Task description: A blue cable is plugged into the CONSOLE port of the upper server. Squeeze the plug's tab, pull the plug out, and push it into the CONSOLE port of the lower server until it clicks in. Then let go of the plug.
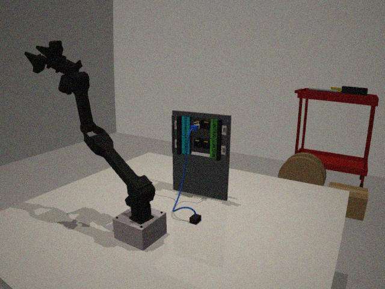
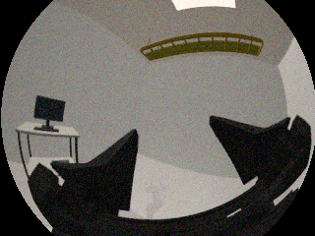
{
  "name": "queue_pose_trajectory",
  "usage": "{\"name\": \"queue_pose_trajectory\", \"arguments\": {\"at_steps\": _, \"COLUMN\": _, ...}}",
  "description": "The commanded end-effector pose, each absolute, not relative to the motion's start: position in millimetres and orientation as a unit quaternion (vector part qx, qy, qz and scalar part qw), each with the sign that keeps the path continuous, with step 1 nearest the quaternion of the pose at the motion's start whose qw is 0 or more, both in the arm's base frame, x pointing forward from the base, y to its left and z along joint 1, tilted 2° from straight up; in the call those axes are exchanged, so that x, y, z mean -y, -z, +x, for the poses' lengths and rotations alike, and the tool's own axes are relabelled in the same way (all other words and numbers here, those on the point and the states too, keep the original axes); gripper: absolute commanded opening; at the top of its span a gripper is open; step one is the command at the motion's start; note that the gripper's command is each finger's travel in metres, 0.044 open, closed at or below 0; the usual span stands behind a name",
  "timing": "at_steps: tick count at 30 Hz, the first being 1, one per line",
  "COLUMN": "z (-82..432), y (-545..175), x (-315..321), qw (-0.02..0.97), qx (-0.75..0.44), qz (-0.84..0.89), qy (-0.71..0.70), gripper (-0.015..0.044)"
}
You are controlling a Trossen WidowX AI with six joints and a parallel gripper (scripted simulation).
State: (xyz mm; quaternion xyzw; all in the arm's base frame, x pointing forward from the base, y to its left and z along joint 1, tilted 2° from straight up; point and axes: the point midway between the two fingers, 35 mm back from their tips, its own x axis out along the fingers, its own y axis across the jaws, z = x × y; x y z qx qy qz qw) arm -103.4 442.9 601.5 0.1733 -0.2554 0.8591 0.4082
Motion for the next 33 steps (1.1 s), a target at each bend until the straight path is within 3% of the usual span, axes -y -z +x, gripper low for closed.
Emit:
{"name": "queue_pose_trajectory", "arguments": {"at_steps": 1, "z": -104.2, "y": -602.1, "x": -442.0, "qw": 0.407, "qx": 0.255, "qz": 0.175, "qy": -0.859, "gripper": 0.0374}}
{"name": "queue_pose_trajectory", "arguments": {"at_steps": 6, "z": -129.1, "y": -622.9, "x": -406.3, "qw": 0.373, "qx": 0.256, "qz": 0.217, "qy": -0.865, "gripper": 0.0242}}
{"name": "queue_pose_trajectory", "arguments": {"at_steps": 20, "z": -184.9, "y": -690.6, "x": -196.8, "qw": 0.147, "qx": 0.245, "qz": 0.405, "qy": -0.869, "gripper": 0.0239}}
{"name": "queue_pose_trajectory", "arguments": {"at_steps": 23, "z": -171.2, "y": -700.1, "x": -163.6, "qw": 0.122, "qx": 0.24, "qz": 0.458, "qy": -0.847, "gripper": 0.0239}}
{"name": "queue_pose_trajectory", "arguments": {"at_steps": 33, "z": -109.8, "y": -696.9, "x": -6.0, "qw": -0.096, "qx": 0.193, "qz": 0.573, "qy": -0.791, "gripper": 0.0239}}
